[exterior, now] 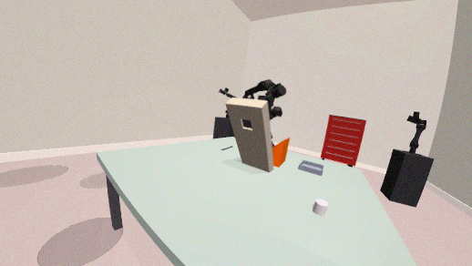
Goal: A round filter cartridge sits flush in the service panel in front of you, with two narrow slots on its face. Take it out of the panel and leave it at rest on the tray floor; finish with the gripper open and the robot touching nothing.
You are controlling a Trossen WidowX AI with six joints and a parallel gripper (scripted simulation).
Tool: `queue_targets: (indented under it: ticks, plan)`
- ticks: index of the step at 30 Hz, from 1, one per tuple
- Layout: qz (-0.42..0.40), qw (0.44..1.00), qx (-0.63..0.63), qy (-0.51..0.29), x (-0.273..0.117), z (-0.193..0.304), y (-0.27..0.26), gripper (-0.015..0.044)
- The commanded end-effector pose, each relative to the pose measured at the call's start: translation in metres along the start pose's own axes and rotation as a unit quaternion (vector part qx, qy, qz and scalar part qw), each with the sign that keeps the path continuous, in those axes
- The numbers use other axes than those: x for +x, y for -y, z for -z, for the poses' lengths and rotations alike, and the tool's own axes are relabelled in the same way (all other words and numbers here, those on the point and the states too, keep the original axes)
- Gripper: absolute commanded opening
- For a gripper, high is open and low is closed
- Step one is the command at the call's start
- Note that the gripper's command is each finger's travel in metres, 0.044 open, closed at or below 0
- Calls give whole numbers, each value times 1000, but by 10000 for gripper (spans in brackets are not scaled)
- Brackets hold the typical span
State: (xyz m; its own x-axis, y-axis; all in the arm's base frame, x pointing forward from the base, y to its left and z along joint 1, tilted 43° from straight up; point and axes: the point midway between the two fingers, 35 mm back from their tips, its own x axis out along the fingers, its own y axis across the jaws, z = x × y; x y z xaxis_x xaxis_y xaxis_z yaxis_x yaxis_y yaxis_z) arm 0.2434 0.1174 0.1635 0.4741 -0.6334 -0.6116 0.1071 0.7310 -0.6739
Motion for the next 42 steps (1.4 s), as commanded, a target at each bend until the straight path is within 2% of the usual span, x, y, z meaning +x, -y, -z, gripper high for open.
queue_targets:
  ticks: [1,27,29,38,42]
  plan:
    - [2,1000,-1,-4,7,2,0,305]
    - [3,1000,0,-3,45,2,2,305]
    - [0,1000,3,-3,42,1,1,252]
    - [0,1000,3,-3,42,1,1,192]
    - [0,1000,3,-3,42,1,1,87]
